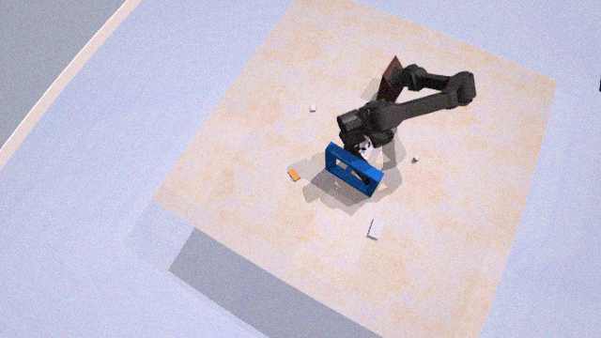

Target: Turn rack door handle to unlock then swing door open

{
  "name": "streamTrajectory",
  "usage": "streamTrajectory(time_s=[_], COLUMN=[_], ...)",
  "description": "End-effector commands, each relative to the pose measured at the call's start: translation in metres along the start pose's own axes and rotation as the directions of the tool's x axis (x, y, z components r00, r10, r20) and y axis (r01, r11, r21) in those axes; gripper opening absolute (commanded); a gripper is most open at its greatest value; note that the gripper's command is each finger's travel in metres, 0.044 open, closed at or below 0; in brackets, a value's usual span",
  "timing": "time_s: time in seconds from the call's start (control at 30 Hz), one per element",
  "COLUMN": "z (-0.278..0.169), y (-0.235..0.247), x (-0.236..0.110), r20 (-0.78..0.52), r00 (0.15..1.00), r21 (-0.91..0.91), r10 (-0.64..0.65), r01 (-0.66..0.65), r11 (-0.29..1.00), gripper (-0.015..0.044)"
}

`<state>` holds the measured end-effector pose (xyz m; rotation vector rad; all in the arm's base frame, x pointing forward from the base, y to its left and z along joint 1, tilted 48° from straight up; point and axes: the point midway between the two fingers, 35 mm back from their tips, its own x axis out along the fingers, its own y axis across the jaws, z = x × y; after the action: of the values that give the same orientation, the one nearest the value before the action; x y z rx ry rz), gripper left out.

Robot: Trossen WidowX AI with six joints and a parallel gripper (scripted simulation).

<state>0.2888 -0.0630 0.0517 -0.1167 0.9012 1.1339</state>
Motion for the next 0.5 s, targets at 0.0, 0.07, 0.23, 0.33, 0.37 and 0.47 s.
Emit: streamTrajectory(time_s=[0.0, 0.07, 0.23, 0.33, 0.37, 0.47], z=[0.003, 0.005, 0.009, 0.012, 0.013, 0.016], y=[0.008, 0.012, 0.022, 0.028, 0.029, 0.035], x=[0.0, 0.0, 0.0, 0.0, 0.0, 0.0], r20=[0.006, 0.006, 0.007, 0.007, 0.007, 0.007], r00=[1.0, 1.0, 1.0, 1.0, 1.0, 1.0], r21=[0.09, 0.125, 0.208, 0.256, 0.271, 0.318], r10=[-0.005, -0.005, -0.004, -0.004, -0.004, -0.004], r01=[0.004, 0.004, 0.003, 0.002, 0.002, 0.001], r11=[0.996, 0.992, 0.978, 0.967, 0.963, 0.948], gripper=[0.002, 0.002, 0.002, 0.002, 0.002, 0.002])
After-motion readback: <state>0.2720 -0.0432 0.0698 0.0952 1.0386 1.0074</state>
